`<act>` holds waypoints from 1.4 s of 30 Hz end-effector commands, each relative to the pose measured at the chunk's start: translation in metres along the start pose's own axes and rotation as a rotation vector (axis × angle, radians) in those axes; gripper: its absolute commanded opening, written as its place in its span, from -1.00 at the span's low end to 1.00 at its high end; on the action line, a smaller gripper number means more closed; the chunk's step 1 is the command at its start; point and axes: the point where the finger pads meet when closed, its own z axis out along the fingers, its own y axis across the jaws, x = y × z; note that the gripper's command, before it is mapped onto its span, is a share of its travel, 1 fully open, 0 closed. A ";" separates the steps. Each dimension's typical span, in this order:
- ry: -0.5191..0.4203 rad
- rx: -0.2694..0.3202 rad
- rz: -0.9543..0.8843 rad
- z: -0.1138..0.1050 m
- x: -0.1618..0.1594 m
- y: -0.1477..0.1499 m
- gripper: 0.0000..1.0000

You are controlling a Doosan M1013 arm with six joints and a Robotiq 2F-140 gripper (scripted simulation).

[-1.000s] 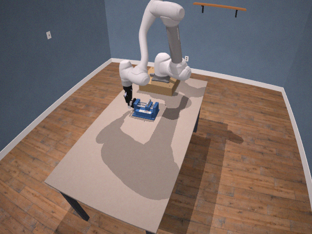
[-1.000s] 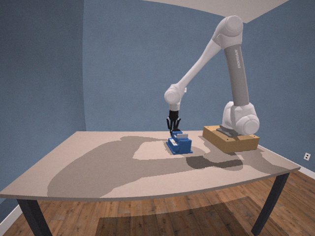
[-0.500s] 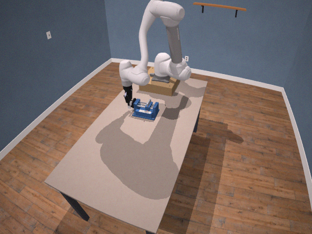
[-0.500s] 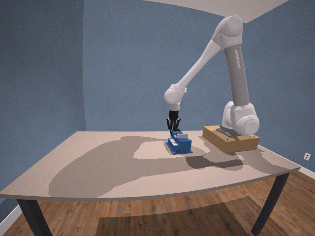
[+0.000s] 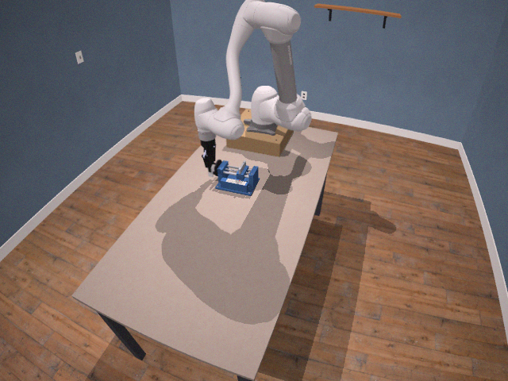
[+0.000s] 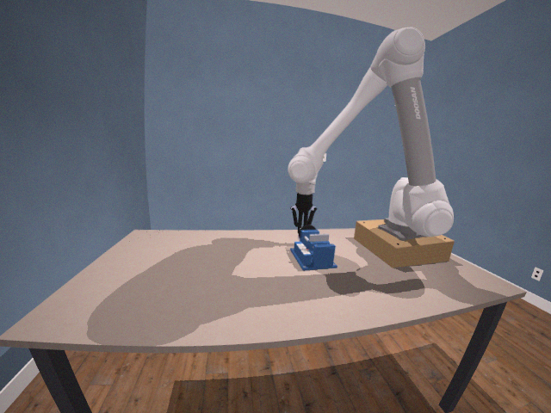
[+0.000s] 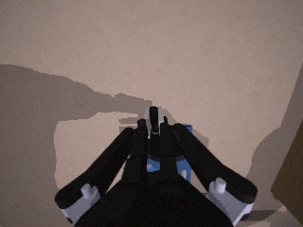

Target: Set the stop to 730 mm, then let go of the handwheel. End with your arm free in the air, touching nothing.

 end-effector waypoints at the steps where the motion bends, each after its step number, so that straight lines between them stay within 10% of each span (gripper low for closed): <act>1: 0.000 -0.001 0.000 0.001 0.000 0.002 -0.92; 42: 0.000 -0.001 0.000 0.002 0.000 0.032 -0.92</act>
